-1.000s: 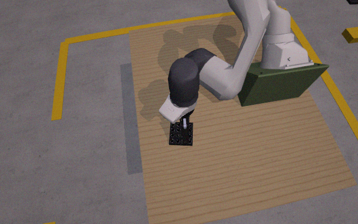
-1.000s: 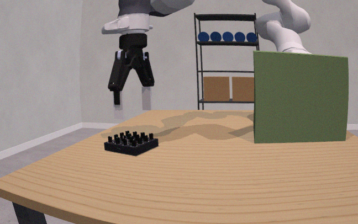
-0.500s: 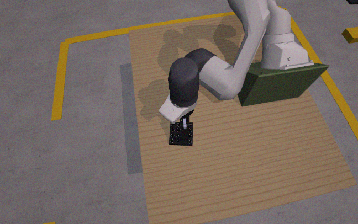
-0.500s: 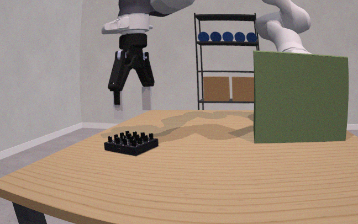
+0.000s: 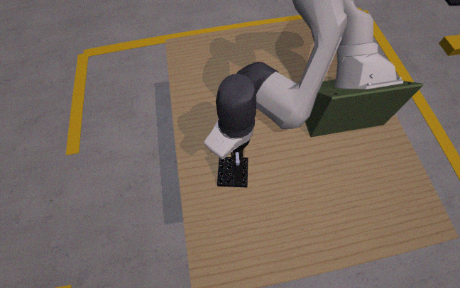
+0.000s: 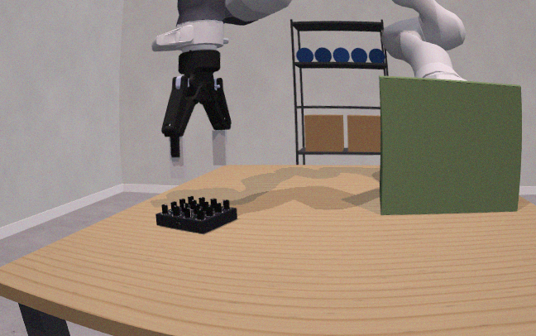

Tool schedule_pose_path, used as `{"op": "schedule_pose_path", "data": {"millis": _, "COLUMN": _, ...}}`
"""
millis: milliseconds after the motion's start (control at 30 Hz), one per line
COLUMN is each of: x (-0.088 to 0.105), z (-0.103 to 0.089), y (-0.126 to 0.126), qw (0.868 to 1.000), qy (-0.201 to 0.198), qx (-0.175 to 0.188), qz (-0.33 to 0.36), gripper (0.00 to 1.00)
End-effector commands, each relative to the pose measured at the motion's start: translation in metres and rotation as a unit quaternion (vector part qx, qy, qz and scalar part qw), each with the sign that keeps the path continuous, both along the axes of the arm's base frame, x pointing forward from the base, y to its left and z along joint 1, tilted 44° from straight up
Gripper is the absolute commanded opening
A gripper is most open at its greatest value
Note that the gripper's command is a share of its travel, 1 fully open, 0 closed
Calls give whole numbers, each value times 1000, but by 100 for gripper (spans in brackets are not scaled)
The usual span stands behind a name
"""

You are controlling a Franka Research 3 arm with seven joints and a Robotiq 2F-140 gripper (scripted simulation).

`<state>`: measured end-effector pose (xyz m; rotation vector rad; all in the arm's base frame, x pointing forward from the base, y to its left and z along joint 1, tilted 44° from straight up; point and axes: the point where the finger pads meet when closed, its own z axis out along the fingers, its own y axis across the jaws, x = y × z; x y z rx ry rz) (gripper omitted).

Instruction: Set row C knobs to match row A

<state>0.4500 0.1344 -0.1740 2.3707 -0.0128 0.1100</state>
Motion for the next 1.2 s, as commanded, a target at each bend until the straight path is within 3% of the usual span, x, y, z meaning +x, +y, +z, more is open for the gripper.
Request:
{"op": "schedule_pose_path", "data": {"millis": 0, "x": 0, "z": 0, "y": 0, "qw": 1000, "qy": -2, "qx": 1, "qz": -1, "gripper": 100}}
{"op": "schedule_pose_path", "data": {"millis": 400, "x": -8, "z": -2, "y": 1, "qw": 1000, "qy": -1, "qx": 1, "qz": -1, "gripper": 100}}
{"op": "schedule_pose_path", "data": {"millis": 1167, "x": -47, "z": -10, "y": 2, "qw": 1000, "qy": -1, "qx": 1, "qz": -1, "gripper": 100}}
